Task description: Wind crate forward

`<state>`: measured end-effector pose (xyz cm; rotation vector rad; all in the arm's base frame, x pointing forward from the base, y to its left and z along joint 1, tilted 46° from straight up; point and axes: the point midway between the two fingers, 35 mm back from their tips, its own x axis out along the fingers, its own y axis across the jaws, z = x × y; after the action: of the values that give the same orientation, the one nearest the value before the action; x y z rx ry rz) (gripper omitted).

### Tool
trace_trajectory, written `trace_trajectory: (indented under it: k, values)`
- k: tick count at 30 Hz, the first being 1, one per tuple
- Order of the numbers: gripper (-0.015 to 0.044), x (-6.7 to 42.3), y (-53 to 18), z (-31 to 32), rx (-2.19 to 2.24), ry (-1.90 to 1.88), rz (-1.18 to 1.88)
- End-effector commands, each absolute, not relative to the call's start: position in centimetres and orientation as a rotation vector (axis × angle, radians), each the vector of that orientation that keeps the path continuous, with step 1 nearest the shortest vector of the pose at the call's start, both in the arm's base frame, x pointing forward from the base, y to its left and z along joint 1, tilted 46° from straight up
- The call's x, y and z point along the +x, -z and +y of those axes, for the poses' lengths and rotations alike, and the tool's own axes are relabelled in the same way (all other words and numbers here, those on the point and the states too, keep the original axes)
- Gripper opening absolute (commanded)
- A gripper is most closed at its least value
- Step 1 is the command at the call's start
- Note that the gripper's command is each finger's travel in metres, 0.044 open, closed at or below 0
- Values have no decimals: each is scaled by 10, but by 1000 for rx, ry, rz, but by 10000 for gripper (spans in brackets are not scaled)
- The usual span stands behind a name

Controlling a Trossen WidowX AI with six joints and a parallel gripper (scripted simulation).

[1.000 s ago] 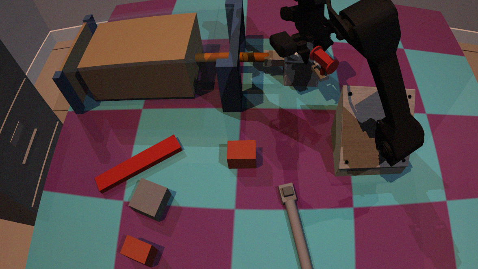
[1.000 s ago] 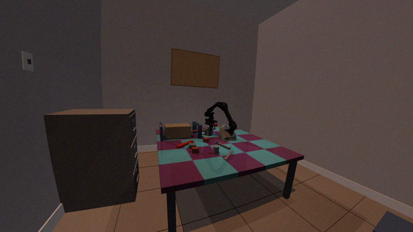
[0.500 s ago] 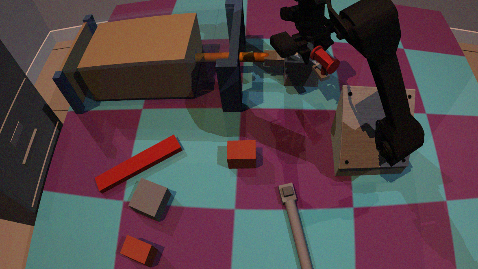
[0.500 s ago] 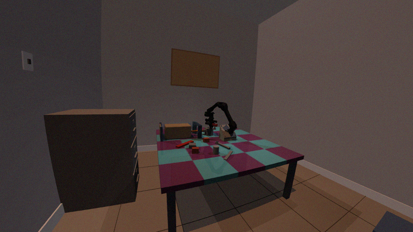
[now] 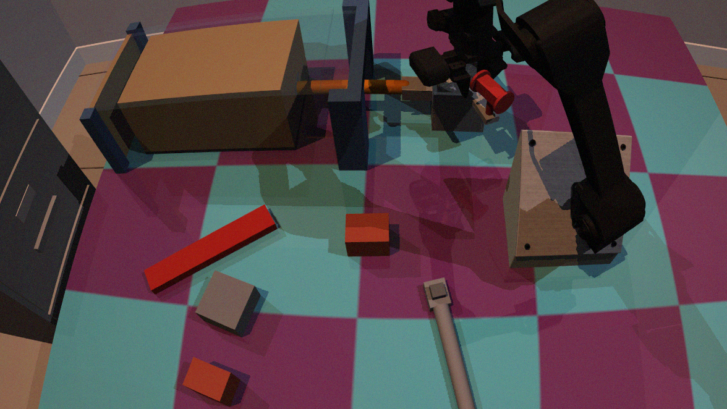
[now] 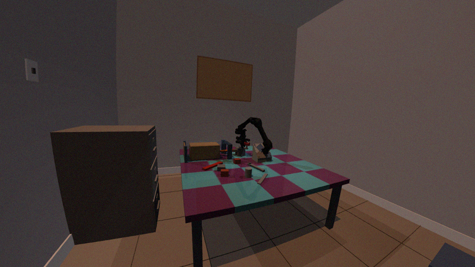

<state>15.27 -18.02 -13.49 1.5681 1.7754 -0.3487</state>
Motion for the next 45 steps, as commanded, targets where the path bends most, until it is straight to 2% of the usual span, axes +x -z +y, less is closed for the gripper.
trace_trajectory:
  k: [1,4,21,27,34,39,45]
  values:
    - [0,153,138,-177,1572,362,1788]
    - [0,153,138,-177,1568,357,1788]
    - [440,153,135,-180,1570,351,1776]
    - [440,154,120,-200,1569,359,1760]
    - [440,145,45,-270,1565,391,1700]
    - [440,146,46,-271,1565,404,1681]
    - [282,145,44,-273,1567,395,1699]
